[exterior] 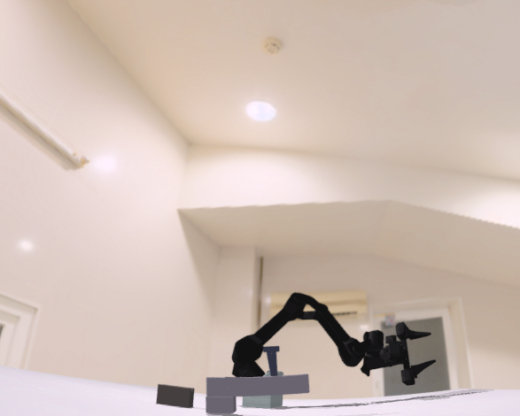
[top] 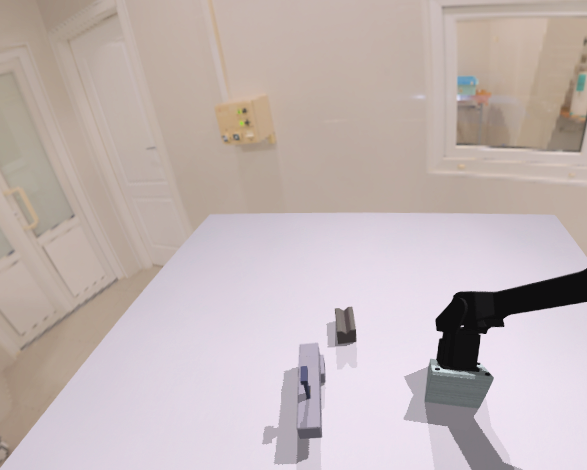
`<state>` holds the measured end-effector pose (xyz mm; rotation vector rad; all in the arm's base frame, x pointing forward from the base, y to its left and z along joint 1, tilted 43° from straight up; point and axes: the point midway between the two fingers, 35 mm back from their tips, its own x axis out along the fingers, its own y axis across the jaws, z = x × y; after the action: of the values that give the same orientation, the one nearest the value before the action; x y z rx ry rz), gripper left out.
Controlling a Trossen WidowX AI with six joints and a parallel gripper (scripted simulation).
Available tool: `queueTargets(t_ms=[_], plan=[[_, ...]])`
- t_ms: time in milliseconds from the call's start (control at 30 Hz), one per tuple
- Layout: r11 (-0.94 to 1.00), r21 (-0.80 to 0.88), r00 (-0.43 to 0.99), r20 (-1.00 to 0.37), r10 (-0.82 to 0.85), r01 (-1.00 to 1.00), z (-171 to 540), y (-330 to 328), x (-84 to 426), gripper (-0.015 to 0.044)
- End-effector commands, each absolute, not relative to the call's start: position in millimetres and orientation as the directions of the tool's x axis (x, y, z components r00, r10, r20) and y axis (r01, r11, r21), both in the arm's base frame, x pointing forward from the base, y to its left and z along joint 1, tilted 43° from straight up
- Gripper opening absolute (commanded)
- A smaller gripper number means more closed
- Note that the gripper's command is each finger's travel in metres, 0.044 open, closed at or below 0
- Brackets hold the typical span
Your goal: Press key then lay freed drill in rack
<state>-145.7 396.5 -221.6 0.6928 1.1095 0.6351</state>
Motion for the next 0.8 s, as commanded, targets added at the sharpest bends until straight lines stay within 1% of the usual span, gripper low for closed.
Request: queueTargets(t_ms=[0,267,333,467,633,767], plan=[[0.631,0.768,0.317,-0.574,0.755,-0.113,-221.6,396.5,-145.7,0.0374],[0.637,0.762,0.323,-0.577,0.75,-0.116,-221.4,397.5,-143.3,0.0164],[0.683,0.717,0.367,-0.602,0.709,-0.142,-219.1,405.2,-123.5,0.0111],[0.818,0.545,0.484,-0.674,0.558,-0.184,-208.8,419.5,-58.9,0.0006],[0.944,0.281,0.576,-0.749,0.328,-0.172,-189.4,415.8,24.7,0.0],[0.988,0.072,0.597,-0.79,0.14,-0.137,-170.1,397.7,84.2,0.0]])
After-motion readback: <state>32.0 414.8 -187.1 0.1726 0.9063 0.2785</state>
